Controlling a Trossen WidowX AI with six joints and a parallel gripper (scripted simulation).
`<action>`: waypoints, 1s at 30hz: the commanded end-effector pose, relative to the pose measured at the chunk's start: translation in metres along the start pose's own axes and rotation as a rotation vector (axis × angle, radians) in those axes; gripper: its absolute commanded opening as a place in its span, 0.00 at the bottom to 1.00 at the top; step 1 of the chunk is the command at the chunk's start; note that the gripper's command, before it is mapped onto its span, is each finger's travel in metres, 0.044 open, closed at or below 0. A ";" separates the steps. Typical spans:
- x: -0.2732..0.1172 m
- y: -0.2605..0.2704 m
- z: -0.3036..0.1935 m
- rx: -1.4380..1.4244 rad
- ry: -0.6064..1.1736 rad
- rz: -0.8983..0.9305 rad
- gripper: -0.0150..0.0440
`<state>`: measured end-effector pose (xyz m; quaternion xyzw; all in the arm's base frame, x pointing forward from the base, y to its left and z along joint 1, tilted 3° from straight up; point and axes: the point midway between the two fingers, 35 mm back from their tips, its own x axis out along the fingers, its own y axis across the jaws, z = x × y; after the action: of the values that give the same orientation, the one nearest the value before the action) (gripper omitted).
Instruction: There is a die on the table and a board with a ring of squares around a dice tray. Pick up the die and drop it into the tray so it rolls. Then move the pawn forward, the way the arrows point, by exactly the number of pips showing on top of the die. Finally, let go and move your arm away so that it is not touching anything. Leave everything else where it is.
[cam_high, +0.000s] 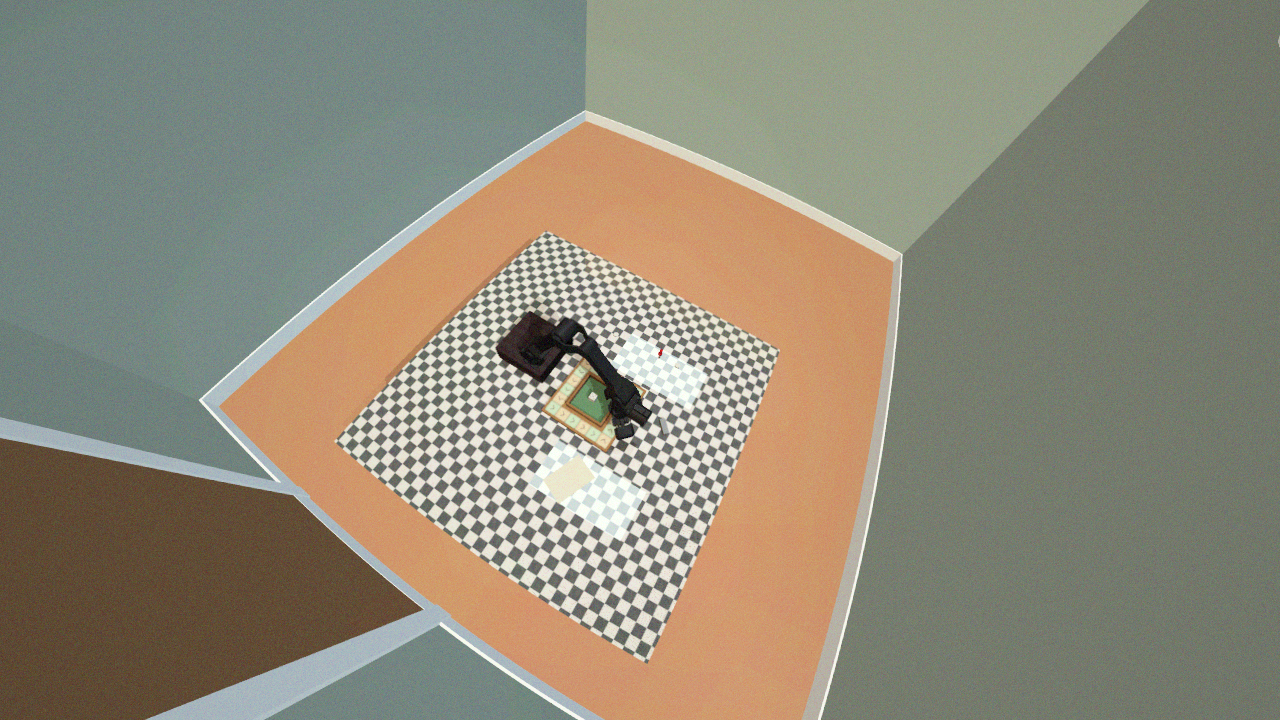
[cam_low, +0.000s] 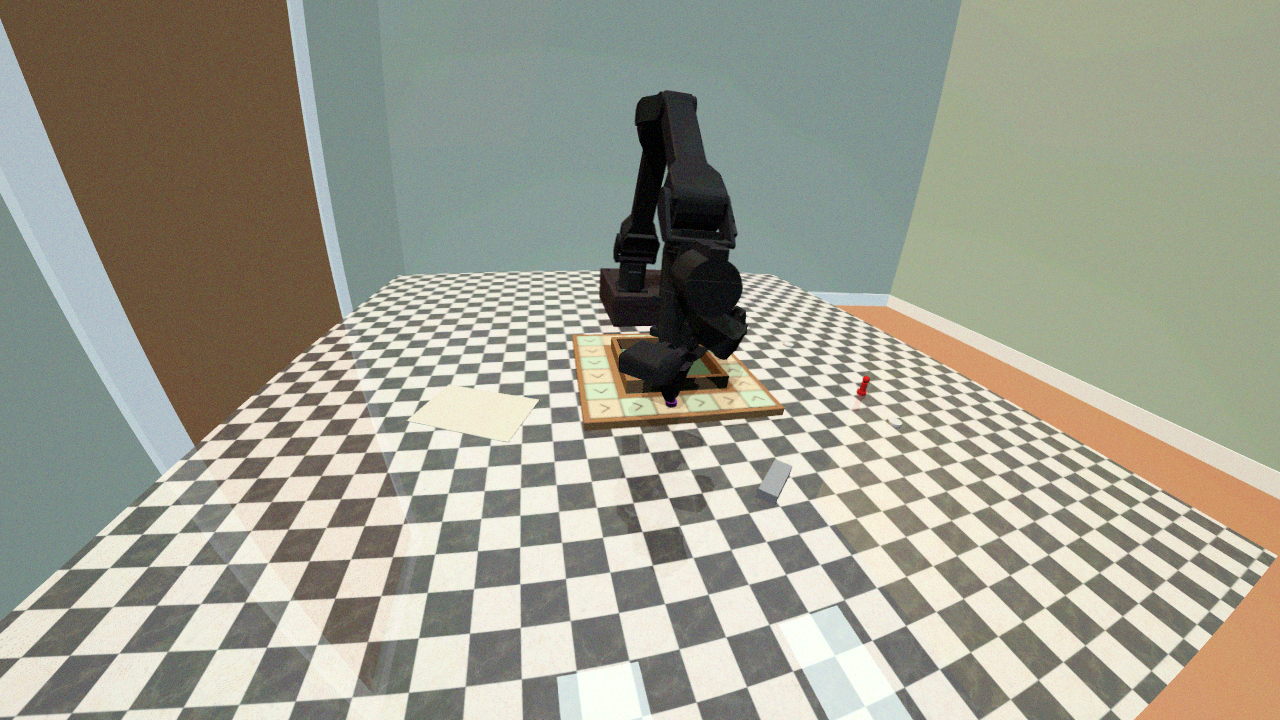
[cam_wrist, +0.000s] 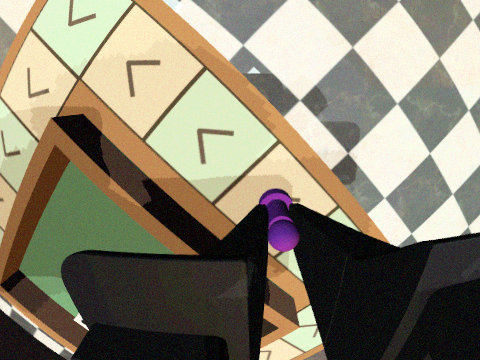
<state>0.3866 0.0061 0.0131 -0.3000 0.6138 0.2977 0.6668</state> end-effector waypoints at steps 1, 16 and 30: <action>0.000 0.000 0.000 0.000 0.000 0.000 0.43; -0.050 0.000 0.000 0.005 0.001 -0.006 1.00; -0.127 0.115 -0.082 0.523 0.007 0.000 1.00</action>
<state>0.2652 0.0135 0.1273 -0.1510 0.6607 0.1592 0.7179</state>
